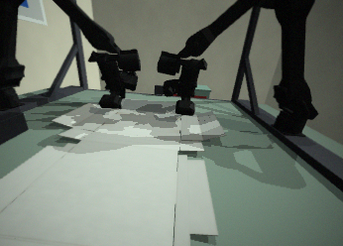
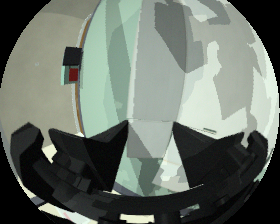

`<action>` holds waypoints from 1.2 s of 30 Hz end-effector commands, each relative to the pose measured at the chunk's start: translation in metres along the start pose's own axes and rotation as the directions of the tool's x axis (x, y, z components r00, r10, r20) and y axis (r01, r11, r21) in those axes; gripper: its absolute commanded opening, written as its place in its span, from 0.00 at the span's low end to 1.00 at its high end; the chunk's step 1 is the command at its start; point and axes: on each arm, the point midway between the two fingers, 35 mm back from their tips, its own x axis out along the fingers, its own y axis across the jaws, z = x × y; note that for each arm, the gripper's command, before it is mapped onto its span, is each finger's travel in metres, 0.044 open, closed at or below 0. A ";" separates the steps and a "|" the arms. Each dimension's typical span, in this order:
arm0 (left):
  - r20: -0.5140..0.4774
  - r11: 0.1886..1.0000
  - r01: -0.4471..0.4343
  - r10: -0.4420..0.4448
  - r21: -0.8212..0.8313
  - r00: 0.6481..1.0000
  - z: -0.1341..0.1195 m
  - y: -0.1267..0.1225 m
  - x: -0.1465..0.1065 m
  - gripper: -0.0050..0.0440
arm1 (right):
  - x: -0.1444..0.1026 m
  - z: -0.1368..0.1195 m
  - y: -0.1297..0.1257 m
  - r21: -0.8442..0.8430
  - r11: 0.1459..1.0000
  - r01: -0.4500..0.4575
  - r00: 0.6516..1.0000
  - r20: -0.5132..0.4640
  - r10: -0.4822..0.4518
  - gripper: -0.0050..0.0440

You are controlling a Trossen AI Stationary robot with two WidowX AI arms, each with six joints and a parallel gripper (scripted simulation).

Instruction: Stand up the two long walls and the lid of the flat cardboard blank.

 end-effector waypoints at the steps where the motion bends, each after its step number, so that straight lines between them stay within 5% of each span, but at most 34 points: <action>1: -0.021 0.999 -0.037 0.037 -0.020 0.999 0.000 0.016 0.016 0.65 | 0.013 0.000 -0.019 0.026 0.999 0.043 0.999 -0.014 -0.043 0.63; 23: -0.021 0.999 -0.038 0.037 -0.019 0.999 0.000 0.016 0.015 0.65 | 0.012 0.000 -0.018 0.026 0.999 0.043 0.999 -0.014 -0.042 0.63; 28: -0.023 0.997 0.067 -0.068 -0.022 0.997 0.000 0.020 0.015 0.65 | 0.012 0.000 -0.023 0.027 0.998 -0.062 0.998 -0.009 0.062 0.63; 36: -0.022 0.996 0.081 -0.082 -0.022 0.996 0.000 0.017 0.013 0.70 | 0.010 0.000 -0.020 0.029 0.997 -0.076 0.997 -0.008 0.076 0.68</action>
